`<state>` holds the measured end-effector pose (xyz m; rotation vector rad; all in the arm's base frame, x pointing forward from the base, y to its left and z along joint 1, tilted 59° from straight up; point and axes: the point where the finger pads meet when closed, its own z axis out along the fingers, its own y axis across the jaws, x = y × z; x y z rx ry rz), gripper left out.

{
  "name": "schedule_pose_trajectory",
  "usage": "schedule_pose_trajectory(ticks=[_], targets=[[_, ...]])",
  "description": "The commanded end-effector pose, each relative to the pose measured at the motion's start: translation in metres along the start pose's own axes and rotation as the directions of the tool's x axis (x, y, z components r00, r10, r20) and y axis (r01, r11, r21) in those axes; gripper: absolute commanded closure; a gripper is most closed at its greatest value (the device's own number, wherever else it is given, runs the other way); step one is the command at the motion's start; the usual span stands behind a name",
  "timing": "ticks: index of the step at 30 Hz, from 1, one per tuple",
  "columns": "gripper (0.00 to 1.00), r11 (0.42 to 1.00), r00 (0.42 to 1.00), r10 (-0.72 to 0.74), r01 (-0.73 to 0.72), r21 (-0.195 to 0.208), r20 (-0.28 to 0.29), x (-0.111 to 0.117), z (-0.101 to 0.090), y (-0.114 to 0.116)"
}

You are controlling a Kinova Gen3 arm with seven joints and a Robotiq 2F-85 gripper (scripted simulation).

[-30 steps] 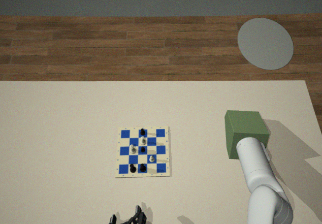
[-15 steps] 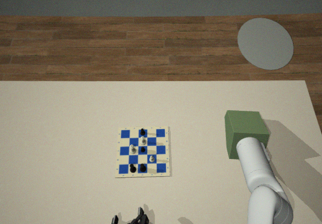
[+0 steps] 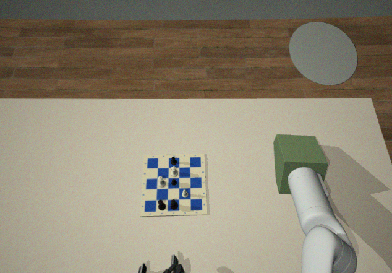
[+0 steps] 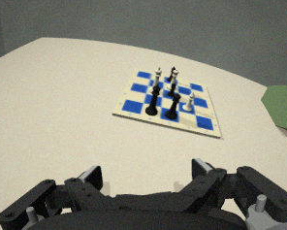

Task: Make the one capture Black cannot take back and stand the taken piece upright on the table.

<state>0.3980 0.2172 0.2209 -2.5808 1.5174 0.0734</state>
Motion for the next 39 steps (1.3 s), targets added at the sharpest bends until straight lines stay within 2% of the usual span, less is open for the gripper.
schedule_pose_trajectory(ticks=[1,39], targets=[[0.00,1.000,1.000,0.010,-0.010,0.000,0.002,-0.003,-0.001,0.002],[0.00,0.994,0.994,0.111,-0.111,-0.019,0.009,-0.018,-0.005,0.015]])
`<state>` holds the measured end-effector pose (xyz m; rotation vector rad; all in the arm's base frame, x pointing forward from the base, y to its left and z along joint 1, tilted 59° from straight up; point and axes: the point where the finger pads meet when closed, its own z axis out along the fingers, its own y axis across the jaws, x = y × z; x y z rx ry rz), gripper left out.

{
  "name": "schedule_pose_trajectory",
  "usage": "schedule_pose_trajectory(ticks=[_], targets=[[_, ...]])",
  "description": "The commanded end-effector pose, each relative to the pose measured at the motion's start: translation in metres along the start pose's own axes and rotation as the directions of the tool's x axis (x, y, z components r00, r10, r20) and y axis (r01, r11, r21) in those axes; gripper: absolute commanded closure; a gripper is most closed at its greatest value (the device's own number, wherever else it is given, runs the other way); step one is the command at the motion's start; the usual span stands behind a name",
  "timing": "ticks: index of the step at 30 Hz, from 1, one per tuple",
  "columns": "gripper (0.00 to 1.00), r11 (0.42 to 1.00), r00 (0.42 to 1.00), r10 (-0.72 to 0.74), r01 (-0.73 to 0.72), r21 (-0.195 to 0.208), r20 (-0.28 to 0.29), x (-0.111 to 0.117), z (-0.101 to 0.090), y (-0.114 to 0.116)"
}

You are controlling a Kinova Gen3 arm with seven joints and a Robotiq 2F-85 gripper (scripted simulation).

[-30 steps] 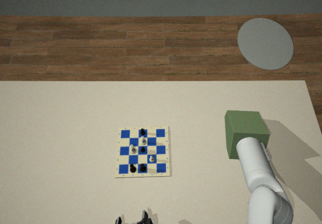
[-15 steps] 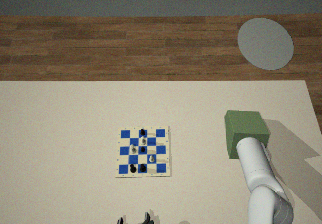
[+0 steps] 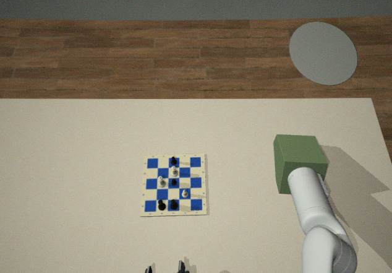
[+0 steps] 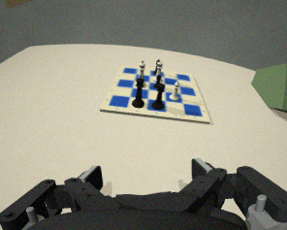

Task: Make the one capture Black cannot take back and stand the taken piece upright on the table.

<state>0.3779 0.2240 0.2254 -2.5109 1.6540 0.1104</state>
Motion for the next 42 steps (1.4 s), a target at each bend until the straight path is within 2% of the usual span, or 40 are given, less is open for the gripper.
schedule_pose_trajectory(ticks=[1,42], targets=[[0.00,1.000,1.000,0.007,-0.007,0.000,0.002,-0.002,-0.001,0.001],[0.00,0.997,0.997,0.079,-0.079,-0.013,0.007,-0.011,-0.004,0.012]])
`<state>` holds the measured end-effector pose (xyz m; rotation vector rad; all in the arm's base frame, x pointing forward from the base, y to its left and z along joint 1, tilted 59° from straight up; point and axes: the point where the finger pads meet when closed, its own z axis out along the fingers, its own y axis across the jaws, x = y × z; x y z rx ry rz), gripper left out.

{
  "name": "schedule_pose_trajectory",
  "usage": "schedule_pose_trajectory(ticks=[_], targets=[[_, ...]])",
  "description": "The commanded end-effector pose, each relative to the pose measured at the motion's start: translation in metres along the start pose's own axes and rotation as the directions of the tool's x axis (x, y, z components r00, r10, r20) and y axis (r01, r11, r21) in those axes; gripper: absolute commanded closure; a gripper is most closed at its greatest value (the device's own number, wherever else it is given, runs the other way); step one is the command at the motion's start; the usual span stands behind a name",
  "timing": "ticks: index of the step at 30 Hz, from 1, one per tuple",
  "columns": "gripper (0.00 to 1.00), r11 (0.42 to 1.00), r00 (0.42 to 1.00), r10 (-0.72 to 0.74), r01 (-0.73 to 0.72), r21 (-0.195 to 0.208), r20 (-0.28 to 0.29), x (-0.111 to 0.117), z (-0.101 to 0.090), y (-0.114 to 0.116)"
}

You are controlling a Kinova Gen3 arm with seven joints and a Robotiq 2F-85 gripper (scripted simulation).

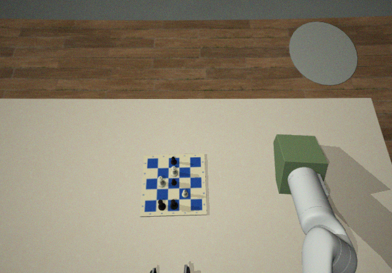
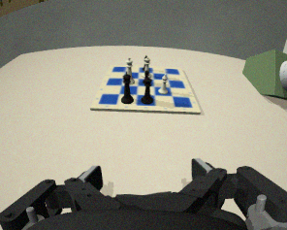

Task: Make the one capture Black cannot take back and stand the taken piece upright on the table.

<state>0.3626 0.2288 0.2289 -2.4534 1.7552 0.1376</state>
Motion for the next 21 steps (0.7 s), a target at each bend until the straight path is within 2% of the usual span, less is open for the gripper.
schedule_pose_trajectory(ticks=[1,21], targets=[[0.00,1.000,1.000,0.001,-0.001,0.001,0.001,-0.0004,-0.0009,0.0004],[0.00,1.000,1.000,0.025,-0.025,-0.003,0.003,-0.0033,-0.0017,0.0042]])
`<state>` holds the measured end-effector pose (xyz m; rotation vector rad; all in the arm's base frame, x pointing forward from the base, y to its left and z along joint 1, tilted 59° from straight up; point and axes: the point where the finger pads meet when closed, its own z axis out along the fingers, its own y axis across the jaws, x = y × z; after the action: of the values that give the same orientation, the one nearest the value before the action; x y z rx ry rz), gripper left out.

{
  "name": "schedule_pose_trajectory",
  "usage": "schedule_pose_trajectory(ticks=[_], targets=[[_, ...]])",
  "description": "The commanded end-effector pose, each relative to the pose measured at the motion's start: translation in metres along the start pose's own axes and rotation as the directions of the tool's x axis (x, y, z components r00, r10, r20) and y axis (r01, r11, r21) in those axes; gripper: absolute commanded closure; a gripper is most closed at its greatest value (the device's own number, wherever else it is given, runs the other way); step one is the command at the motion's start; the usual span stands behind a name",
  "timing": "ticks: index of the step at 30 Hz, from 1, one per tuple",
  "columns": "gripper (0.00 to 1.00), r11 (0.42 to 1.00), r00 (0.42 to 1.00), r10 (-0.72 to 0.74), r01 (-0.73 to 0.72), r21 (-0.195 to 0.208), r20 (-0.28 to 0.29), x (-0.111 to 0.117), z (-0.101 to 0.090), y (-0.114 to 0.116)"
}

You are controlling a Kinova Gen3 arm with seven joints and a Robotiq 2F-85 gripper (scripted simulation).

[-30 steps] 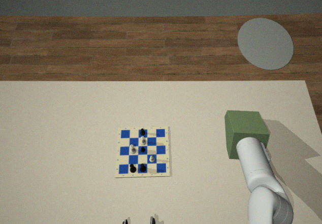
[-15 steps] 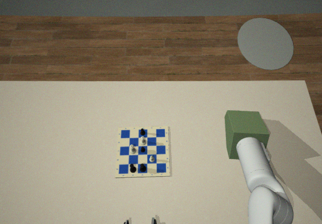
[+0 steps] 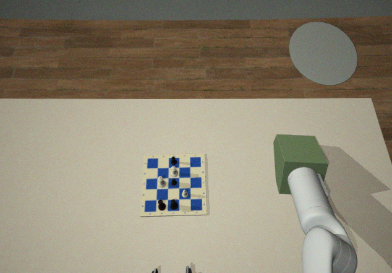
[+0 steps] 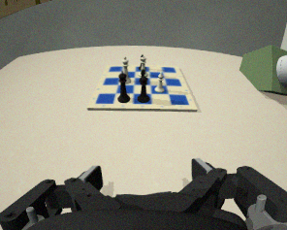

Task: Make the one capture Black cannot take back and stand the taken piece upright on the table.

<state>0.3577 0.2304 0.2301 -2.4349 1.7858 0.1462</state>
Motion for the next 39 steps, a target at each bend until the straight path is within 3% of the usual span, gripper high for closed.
schedule_pose_trajectory(ticks=[1,39], targets=[[0.00,1.000,1.000,0.001,-0.001,0.001,0.001,0.0000,-0.0008,0.0001],[0.00,1.000,1.000,0.015,-0.015,-0.001,0.002,-0.0017,-0.0012,0.0025]])
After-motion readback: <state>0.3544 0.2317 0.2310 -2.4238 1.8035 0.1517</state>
